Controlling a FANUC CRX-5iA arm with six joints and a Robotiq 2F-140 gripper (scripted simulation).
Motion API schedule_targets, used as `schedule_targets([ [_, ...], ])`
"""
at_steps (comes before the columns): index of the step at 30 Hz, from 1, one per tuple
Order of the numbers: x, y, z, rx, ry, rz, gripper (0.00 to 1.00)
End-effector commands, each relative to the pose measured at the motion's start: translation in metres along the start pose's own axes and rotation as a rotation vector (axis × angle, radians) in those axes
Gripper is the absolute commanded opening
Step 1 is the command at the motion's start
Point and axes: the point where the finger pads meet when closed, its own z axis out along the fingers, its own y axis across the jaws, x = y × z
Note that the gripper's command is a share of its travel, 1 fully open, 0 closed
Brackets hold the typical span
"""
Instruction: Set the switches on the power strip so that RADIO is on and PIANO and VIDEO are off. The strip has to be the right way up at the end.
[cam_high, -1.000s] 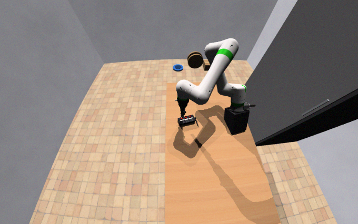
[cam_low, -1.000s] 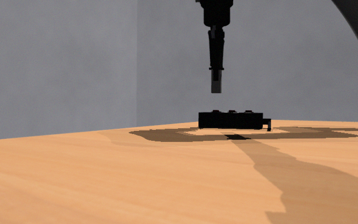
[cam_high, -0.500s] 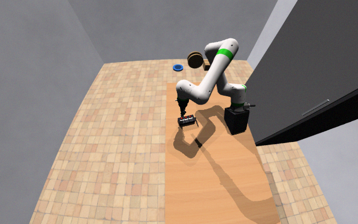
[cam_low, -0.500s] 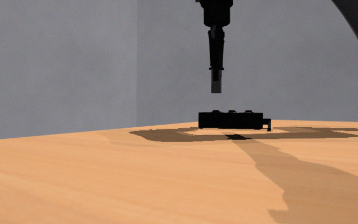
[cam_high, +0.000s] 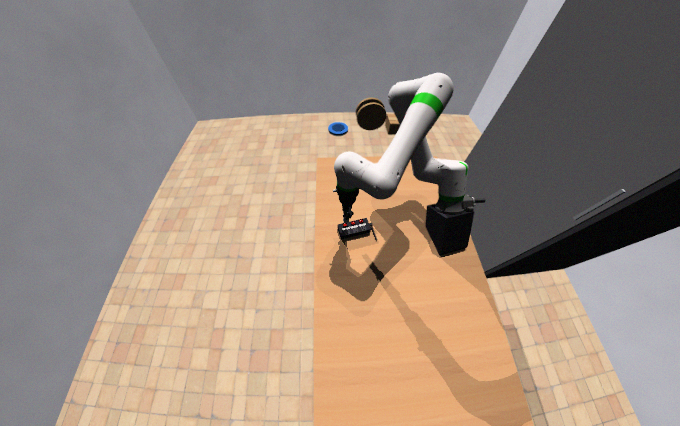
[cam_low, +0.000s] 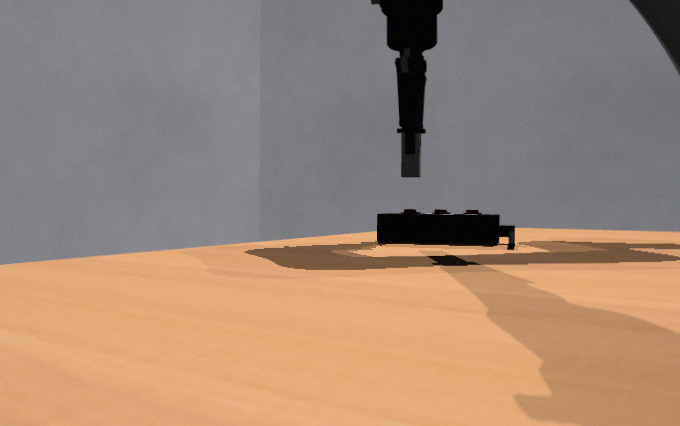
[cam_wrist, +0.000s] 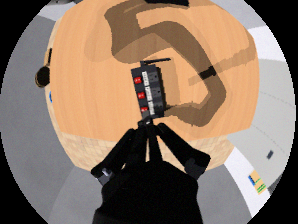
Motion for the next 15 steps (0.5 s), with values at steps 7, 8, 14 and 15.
schedule_targets([
  [7,-0.0003,0.0001,0.0027,0.000,0.000,0.000,0.00],
  [8,-0.0003,0.0001,0.0034,0.000,0.000,0.000,0.00],
  [14,-0.0004,0.0001,0.0067,0.000,0.000,0.000,0.00],
  [15,-0.0004,0.0001,0.0077,0.000,0.000,0.000,0.00],
])
